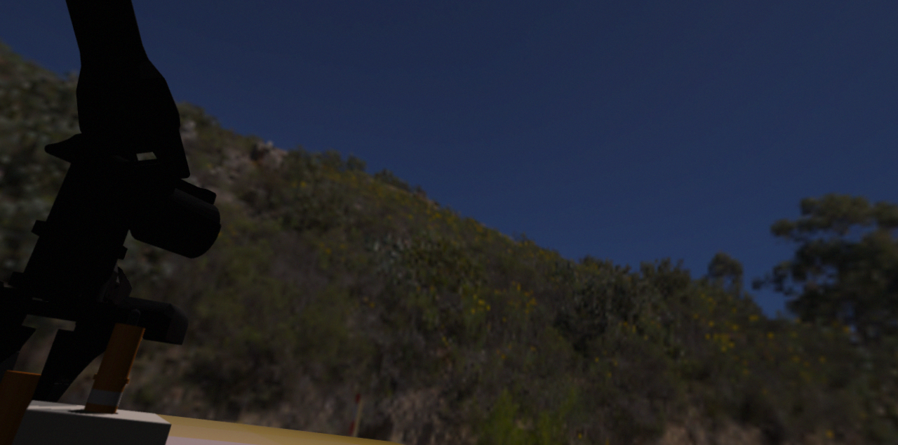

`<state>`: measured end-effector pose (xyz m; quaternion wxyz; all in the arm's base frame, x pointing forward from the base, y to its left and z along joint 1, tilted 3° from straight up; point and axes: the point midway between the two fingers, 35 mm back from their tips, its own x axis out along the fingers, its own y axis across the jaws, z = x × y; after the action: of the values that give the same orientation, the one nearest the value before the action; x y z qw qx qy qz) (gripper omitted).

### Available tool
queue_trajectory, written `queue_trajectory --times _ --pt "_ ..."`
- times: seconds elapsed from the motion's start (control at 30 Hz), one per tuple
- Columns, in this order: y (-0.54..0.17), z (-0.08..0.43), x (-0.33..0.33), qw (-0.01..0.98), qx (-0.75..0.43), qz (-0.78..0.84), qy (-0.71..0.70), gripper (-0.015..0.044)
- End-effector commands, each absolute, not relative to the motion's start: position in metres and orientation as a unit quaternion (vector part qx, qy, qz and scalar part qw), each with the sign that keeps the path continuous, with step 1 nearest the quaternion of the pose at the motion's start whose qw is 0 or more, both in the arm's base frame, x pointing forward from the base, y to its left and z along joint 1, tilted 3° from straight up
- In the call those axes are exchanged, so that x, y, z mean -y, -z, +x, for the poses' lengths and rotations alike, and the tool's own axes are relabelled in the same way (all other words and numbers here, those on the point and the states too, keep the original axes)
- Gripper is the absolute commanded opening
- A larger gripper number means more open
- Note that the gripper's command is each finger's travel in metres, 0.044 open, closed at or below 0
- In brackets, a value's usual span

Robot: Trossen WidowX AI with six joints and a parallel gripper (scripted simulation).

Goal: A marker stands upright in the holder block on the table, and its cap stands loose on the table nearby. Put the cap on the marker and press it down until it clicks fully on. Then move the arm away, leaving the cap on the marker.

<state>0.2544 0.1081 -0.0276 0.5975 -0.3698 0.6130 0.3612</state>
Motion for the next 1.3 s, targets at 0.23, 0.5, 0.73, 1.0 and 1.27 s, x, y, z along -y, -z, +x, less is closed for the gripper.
queue_trajectory --times 0.23,0.5,0.73,1.0,1.27 --pt "0.008 0.256 -0.109 0.597 -0.612 -0.371 -0.364 0.0" --pt "-0.018 0.257 -0.11 0.597 -0.612 -0.371 -0.364 0.0" --pt "-0.033 0.256 -0.109 0.597 -0.612 -0.371 -0.364 0.0" --pt "-0.043 0.267 -0.089 0.598 -0.612 -0.37 -0.362 0.0" --pt "-0.054 0.277 -0.065 0.598 -0.612 -0.371 -0.361 0.0"
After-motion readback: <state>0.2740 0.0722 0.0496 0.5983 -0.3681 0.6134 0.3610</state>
